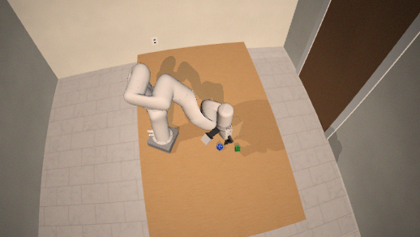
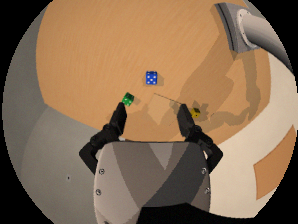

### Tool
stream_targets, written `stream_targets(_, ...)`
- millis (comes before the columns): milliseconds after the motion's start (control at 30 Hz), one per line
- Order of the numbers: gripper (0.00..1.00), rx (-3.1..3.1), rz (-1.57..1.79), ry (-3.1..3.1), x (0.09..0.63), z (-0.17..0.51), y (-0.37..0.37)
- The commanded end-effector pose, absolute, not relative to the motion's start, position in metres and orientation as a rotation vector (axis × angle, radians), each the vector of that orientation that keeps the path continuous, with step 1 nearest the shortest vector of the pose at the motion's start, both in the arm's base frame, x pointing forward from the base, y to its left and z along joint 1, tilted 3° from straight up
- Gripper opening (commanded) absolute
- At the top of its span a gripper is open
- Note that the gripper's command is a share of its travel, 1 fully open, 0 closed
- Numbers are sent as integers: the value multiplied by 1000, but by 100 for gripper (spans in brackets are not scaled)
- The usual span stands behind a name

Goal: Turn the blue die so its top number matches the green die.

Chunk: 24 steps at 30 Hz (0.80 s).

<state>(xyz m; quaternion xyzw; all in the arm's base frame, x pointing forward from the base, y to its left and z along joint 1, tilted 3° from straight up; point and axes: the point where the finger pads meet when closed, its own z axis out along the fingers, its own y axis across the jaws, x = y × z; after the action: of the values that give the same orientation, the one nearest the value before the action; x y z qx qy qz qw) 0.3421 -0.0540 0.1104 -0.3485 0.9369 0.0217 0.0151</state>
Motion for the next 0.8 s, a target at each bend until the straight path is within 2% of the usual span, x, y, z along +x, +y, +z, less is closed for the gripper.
stream_targets(0,100,-1083,65,2913,343,112,-54)
stream_targets(400,100,-1179,62,2873,344,111,-55)
stream_targets(767,100,-1725,42,2570,345,108,-55)
